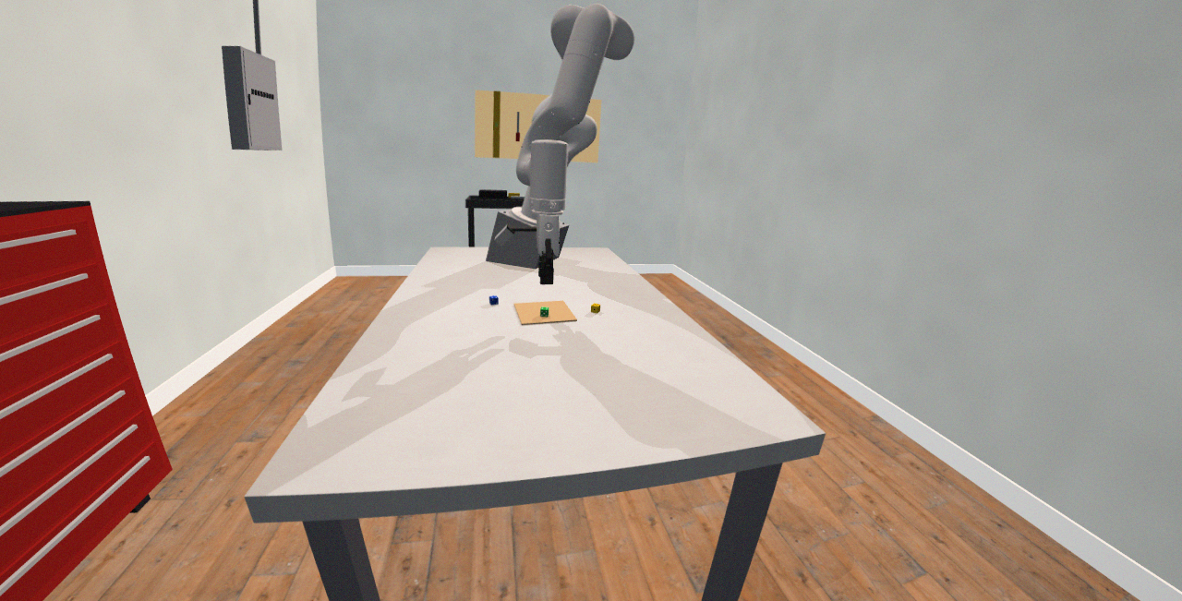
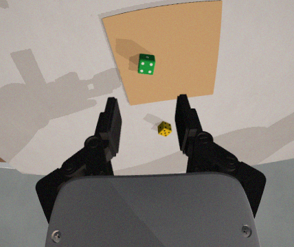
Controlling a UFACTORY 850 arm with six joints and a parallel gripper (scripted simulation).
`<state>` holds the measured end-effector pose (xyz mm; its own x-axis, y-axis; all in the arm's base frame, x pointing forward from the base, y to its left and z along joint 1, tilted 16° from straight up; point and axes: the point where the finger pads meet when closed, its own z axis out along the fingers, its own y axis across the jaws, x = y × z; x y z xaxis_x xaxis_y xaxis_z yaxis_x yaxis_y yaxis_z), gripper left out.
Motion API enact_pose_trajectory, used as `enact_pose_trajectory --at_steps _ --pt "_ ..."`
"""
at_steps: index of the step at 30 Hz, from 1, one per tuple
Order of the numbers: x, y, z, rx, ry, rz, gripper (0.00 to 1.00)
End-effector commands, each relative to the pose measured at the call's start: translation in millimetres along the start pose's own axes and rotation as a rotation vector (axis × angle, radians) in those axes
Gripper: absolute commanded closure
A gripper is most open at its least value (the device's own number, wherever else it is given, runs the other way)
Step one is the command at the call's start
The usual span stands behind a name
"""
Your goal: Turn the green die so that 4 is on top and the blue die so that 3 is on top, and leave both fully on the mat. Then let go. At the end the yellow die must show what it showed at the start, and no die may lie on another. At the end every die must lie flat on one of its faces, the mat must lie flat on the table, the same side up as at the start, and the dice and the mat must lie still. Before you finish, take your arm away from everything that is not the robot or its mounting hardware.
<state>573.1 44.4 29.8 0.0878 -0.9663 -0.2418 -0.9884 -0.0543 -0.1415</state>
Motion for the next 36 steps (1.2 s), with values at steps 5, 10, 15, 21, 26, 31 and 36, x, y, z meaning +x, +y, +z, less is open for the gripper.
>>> enact_pose_trajectory --at_steps 5,10,15,21,26,31,36 --pt "0 -1 -1 0.0 0.001 0.0 0.0" --pt "0 -1 -1 0.0 0.001 0.0 0.0" --pt "0 -1 -1 0.0 0.001 0.0 0.0" --pt "0 -1 -1 0.0 0.001 0.002 0.0" --pt "4 2 -1 0.0 0.0 0.082 0.0" --pt "14 8 1 0.0 -0.002 0.272 0.0" --pt "21 12 2 -0.001 -0.003 0.413 0.0"
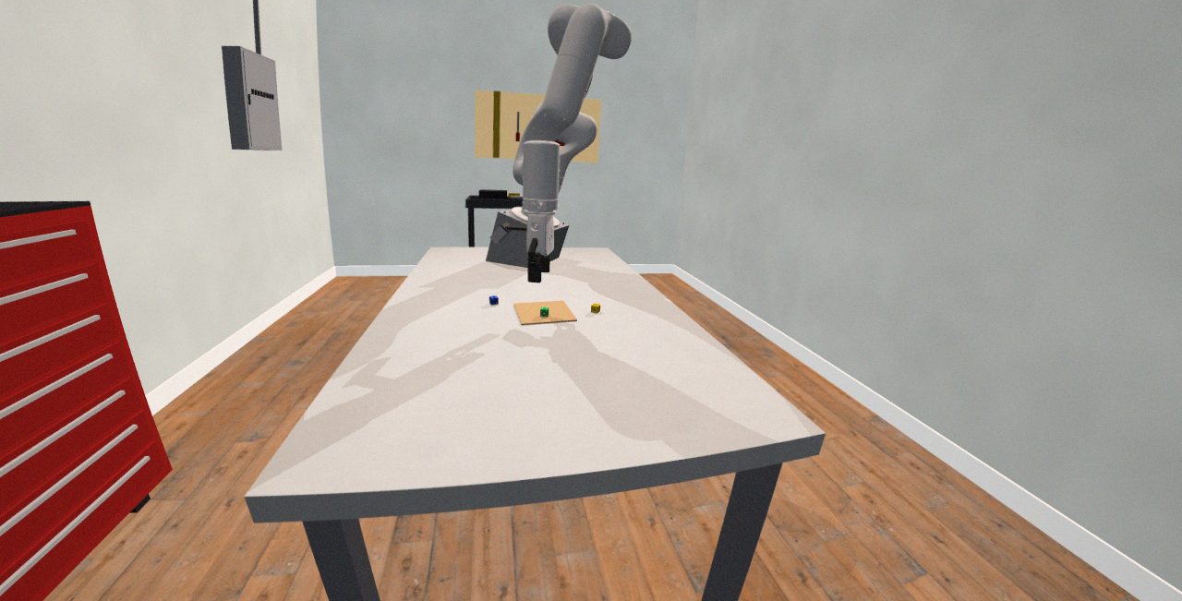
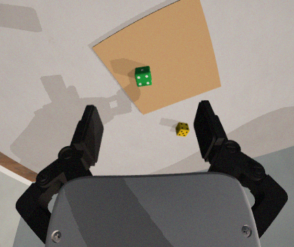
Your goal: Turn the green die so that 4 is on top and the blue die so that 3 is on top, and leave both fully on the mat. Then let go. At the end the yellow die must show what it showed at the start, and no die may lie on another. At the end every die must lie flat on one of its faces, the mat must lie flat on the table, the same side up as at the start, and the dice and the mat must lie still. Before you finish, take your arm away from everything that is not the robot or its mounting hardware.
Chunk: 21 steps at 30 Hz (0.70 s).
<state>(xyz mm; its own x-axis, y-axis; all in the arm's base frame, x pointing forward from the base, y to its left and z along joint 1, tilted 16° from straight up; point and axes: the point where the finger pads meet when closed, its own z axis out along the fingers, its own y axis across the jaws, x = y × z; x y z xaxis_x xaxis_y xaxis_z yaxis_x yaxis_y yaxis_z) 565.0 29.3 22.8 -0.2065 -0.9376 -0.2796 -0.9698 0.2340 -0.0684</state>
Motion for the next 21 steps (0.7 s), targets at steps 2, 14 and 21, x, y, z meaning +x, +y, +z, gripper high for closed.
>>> enact_pose_trajectory --at_steps 2,14,21 --pt "11 2 1 -0.005 0.005 0.194 0.0" --pt "33 9 4 -0.005 0.004 0.579 0.0" --pt "45 13 5 -0.005 0.004 0.804 0.0"
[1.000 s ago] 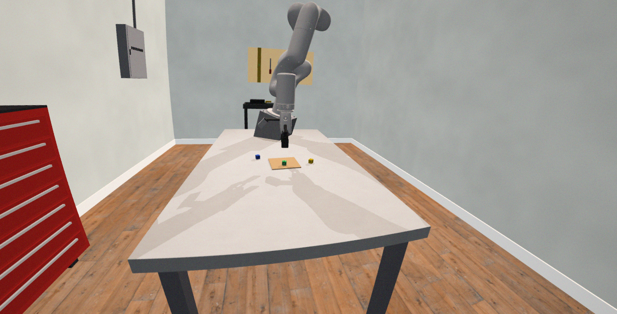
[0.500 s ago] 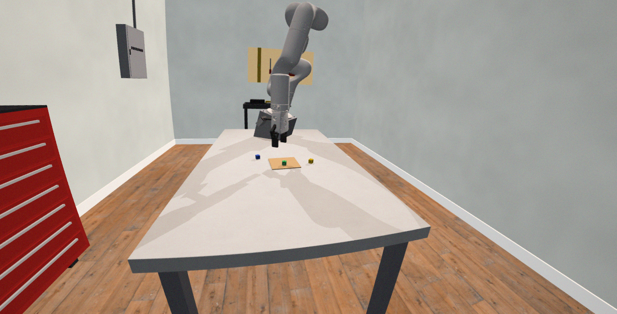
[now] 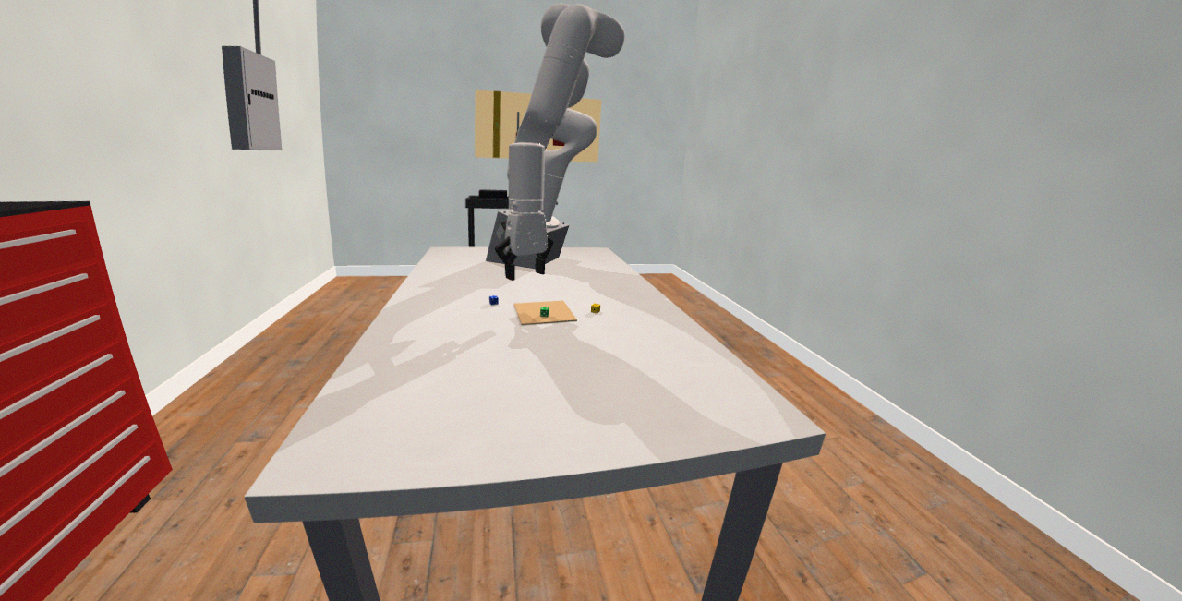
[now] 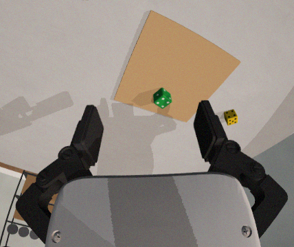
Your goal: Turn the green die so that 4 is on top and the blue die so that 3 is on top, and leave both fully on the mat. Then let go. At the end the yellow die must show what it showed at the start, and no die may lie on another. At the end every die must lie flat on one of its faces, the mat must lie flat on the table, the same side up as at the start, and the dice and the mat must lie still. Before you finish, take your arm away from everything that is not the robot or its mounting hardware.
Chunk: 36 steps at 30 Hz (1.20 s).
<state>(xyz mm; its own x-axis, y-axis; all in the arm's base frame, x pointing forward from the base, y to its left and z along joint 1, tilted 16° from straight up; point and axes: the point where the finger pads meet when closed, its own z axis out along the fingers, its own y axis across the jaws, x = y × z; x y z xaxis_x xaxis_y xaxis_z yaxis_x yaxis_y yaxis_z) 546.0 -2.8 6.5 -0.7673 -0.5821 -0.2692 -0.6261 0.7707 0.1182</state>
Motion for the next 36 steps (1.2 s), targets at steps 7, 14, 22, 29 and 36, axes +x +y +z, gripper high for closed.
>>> enact_pose_trajectory --at_steps 7,14,22,29,36 --pt "19 -7 2 -0.005 0.014 0.357 0.0" --pt "32 -11 3 -0.003 0.015 0.588 0.0" --pt "48 -15 4 0.0 0.015 0.867 0.0" --pt "57 -17 5 0.002 0.015 1.028 0.0" --pt "73 -21 7 0.006 0.015 1.311 0.0"
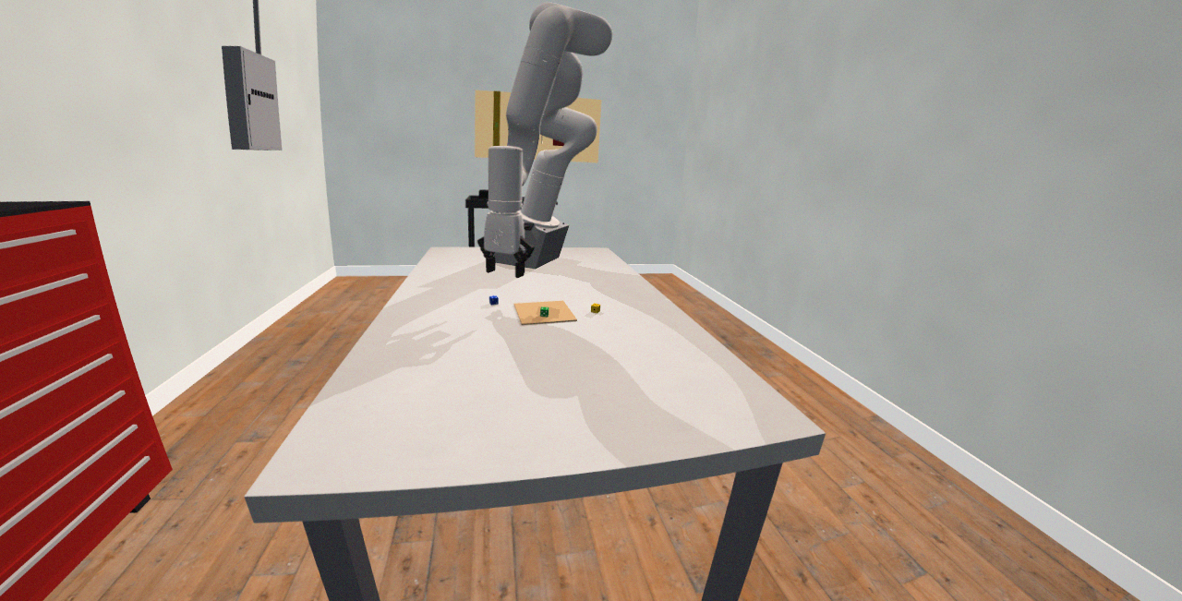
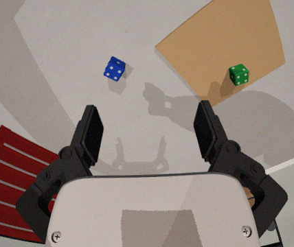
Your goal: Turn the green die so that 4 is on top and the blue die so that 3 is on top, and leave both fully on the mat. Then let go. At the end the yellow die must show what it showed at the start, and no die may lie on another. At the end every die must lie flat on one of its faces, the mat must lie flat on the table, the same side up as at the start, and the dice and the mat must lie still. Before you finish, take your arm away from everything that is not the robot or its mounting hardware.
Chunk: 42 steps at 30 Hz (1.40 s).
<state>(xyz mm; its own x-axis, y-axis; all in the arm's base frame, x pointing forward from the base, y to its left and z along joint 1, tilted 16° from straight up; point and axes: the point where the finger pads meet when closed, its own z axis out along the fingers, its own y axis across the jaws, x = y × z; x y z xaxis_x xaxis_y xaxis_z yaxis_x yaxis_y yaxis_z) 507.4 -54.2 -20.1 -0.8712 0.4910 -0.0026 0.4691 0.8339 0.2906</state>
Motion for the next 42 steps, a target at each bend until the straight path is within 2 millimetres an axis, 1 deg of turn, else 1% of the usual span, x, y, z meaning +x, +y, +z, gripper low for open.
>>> enact_pose_trajectory --at_steps 1,3,4,5,6,9,12,13,17,21,22,42 --pt "1 -9 0 0.01 0.017 0.172 0.0" --pt "2 -12 0 0.011 0.017 0.215 0.0" --pt "2 -15 1 0.011 0.016 0.28 0.0" --pt "3 -16 1 0.012 0.016 0.29 0.0" --pt "3 -19 1 0.012 0.016 0.345 0.0" --pt "3 -20 1 0.013 0.016 0.357 0.0" --pt "6 -29 2 0.015 0.014 0.511 0.0" --pt "6 -29 2 0.015 0.014 0.512 0.0" --pt "7 -34 2 0.016 0.013 0.613 0.0" --pt "7 -35 2 0.016 0.013 0.63 0.0" --pt "7 -35 2 0.016 0.013 0.63 0.64" --pt "7 -35 2 0.016 0.013 0.63 0.64"
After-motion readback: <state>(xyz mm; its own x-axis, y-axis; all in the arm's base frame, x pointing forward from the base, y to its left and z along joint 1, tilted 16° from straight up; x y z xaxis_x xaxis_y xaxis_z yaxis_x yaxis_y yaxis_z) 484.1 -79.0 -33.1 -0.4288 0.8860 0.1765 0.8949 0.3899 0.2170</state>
